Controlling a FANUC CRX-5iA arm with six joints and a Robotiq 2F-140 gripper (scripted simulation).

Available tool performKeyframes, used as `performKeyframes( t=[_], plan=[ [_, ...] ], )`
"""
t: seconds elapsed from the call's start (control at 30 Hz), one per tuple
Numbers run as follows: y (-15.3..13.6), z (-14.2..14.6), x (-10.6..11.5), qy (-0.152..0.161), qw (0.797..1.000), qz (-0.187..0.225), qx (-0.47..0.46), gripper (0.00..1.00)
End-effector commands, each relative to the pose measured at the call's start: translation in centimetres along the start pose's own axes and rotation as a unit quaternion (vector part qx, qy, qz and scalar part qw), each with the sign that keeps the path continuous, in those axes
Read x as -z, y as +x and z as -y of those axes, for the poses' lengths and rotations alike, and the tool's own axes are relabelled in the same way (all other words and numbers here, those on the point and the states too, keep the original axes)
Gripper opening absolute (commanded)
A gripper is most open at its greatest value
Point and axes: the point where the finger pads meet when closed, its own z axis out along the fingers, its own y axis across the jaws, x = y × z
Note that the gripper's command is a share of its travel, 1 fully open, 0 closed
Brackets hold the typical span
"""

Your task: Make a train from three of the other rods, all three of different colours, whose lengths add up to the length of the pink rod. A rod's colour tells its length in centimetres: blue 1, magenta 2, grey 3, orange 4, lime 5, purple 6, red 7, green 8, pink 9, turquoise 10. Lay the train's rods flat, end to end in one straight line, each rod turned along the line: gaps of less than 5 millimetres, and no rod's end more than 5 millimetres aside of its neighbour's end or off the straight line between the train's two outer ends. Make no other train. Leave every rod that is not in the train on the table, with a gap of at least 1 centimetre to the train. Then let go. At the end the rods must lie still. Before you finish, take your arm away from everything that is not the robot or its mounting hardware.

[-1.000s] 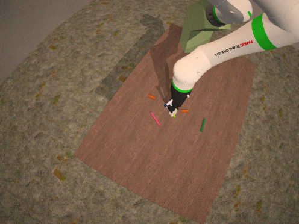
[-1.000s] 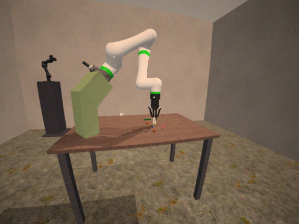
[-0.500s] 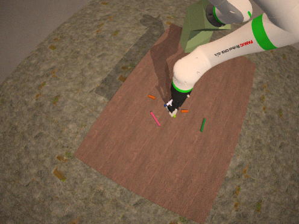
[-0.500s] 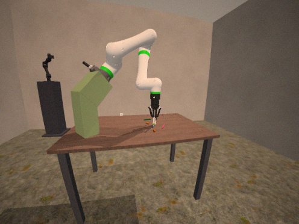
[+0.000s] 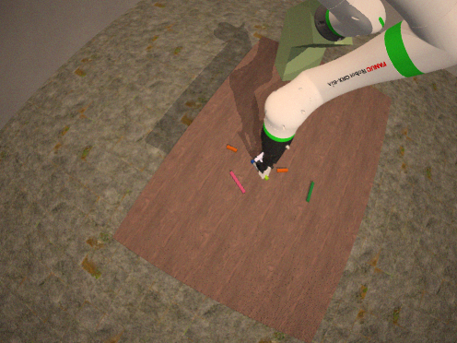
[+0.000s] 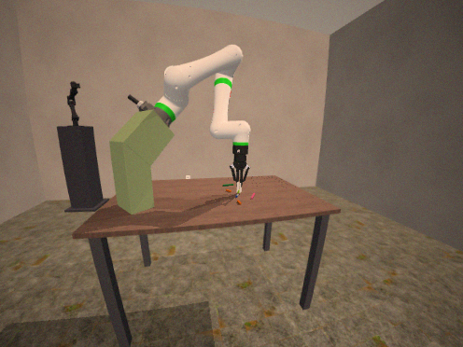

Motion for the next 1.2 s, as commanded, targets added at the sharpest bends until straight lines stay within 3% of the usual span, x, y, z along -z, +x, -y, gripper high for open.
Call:
performKeyframes(
  t=[0.0, 1.17],
  plan=[
    [0.0, 0.0, -0.1, 0.000, 1.000, 0.000, 0.000, 0.03],
    [0.0, 0.0, -1.1, 0.000, 1.000, 0.000, 0.000, 0.03]
  ],
)
